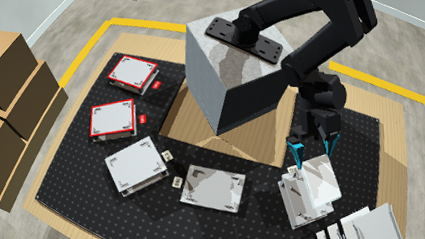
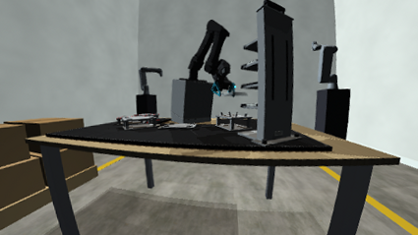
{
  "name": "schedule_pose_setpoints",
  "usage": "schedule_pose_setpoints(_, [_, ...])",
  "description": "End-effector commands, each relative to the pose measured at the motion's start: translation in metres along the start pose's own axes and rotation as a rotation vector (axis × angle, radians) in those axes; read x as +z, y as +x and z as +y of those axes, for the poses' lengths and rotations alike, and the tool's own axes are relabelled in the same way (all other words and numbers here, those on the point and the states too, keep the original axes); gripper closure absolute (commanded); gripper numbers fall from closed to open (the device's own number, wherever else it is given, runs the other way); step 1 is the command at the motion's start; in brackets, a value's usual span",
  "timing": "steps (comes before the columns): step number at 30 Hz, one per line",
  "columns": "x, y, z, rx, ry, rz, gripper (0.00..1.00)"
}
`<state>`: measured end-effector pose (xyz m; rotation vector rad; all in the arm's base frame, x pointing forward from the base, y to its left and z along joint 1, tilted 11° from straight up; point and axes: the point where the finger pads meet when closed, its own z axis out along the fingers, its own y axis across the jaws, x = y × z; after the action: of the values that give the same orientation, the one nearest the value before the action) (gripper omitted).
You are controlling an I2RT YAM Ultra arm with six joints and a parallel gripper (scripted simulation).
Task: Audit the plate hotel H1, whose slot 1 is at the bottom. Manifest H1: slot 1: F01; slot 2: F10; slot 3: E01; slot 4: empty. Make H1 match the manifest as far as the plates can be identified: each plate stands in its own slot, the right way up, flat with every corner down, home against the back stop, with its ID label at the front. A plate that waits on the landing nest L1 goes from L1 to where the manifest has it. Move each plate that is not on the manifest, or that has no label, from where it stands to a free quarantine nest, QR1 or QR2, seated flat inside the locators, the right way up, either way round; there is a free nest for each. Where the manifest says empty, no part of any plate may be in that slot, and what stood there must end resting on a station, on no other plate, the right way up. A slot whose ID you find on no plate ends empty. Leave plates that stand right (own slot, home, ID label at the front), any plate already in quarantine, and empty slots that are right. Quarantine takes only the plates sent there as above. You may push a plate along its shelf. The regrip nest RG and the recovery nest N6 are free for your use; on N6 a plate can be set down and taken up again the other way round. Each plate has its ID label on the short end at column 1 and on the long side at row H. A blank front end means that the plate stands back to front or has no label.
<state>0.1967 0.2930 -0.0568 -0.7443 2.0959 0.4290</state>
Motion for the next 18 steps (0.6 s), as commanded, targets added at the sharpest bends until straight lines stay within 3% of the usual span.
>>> schedule_pose_setpoints(1, [0.0001, -0.0082, 0.0014, 0.011, -0.006, -0.029, 0.14])
schedule_pose_setpoints(18, [0.0054, -0.003, 0.0015, 0.011, -0.006, -0.029, 0.14])
